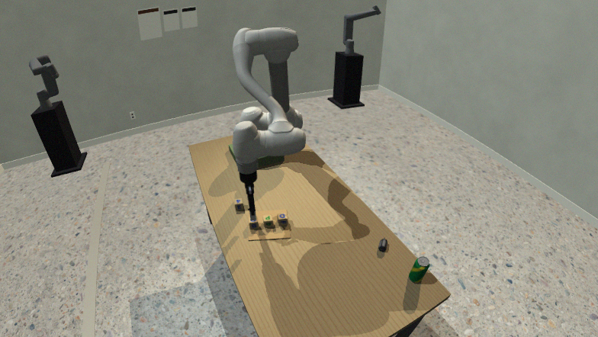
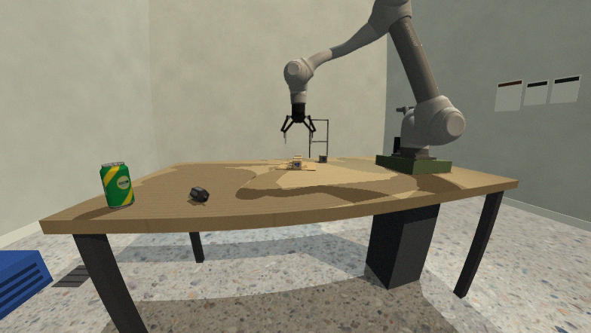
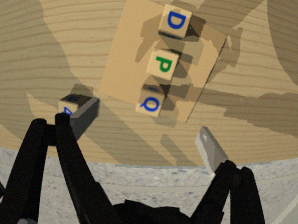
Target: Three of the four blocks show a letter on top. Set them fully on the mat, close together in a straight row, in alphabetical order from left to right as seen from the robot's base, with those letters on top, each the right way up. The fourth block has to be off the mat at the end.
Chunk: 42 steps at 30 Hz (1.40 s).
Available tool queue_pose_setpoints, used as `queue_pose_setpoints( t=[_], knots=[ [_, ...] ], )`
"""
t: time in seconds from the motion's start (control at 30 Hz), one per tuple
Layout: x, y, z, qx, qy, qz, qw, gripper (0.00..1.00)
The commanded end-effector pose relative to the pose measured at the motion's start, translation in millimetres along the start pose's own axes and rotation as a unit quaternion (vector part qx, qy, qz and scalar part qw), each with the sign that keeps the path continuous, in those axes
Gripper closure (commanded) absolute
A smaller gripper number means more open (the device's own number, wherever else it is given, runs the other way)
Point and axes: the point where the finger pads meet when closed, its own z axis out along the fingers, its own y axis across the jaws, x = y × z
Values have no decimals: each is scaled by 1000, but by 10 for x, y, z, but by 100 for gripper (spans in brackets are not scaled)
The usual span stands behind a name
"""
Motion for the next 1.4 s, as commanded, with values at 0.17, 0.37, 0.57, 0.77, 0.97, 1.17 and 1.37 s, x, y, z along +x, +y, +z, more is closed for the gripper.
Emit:
queue_pose_setpoints(
  t=[0.17, 0.37, 0.57, 0.77, 0.97, 1.17, 1.37],
  knots=[
    [0, 5, -8, -1, 0, 0, 1000, 0],
    [0, 4, -33, -1, 0, 0, 1000, 0],
    [0, 4, -158, -1, 0, 0, 1000, 0],
    [0, 4, -371, -1, 0, 0, 1000, 0],
    [0, 4, -619, -1, 0, 0, 1000, 0],
    [0, 4, -713, -1, 0, 0, 1000, 0],
    [0, 4, -739, -1, 0, 0, 1000, 0]
  ],
)
